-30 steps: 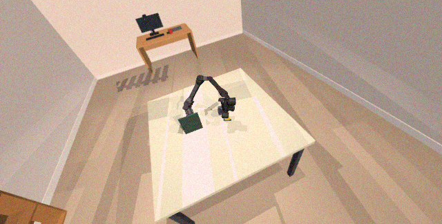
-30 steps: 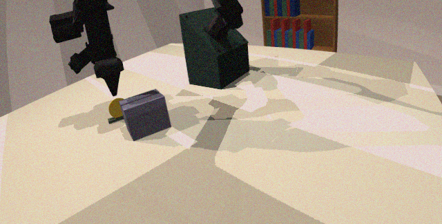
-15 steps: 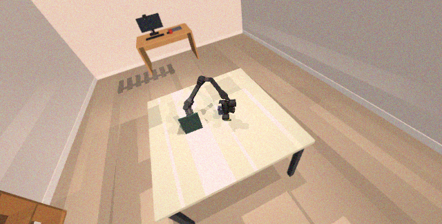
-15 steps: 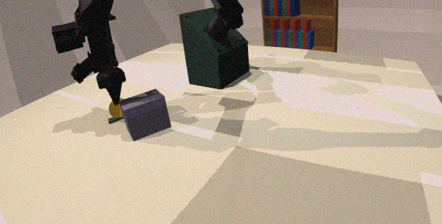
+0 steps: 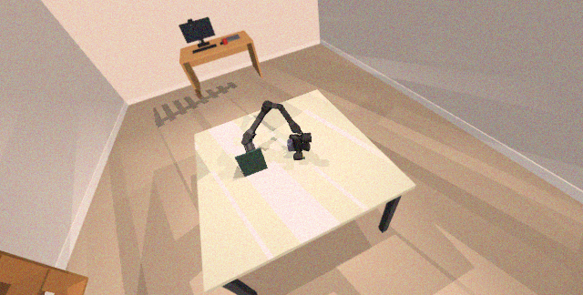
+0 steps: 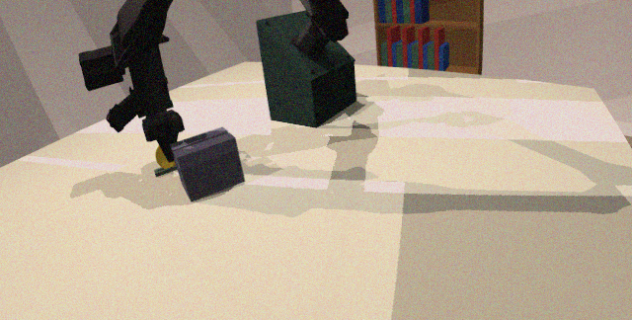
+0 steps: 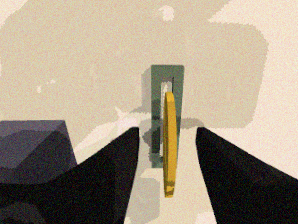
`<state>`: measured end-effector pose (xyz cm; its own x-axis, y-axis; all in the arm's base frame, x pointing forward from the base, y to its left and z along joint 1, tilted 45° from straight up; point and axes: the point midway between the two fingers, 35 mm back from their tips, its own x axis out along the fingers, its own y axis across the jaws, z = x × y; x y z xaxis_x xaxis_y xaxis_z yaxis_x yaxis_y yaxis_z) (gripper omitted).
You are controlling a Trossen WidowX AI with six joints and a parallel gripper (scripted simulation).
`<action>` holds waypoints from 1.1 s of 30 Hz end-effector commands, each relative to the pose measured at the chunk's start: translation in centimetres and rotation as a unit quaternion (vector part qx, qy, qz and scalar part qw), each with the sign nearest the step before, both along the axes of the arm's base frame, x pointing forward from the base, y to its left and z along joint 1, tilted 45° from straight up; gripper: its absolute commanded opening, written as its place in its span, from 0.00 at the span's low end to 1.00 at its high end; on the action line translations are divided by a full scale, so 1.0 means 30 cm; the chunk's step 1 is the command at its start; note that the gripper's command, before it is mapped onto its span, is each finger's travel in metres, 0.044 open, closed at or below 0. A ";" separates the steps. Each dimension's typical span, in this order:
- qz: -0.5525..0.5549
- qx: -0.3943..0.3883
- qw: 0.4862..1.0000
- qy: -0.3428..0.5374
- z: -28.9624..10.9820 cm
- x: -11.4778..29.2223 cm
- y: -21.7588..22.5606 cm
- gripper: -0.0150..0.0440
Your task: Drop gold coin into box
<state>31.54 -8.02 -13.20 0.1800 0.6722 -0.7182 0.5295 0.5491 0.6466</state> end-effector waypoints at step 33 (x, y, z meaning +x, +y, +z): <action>-0.001 0.001 1.000 0.003 0.029 -0.006 -0.030 0.25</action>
<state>31.23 -8.15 -12.98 0.1710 0.6800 -0.7130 0.5393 0.5411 0.6453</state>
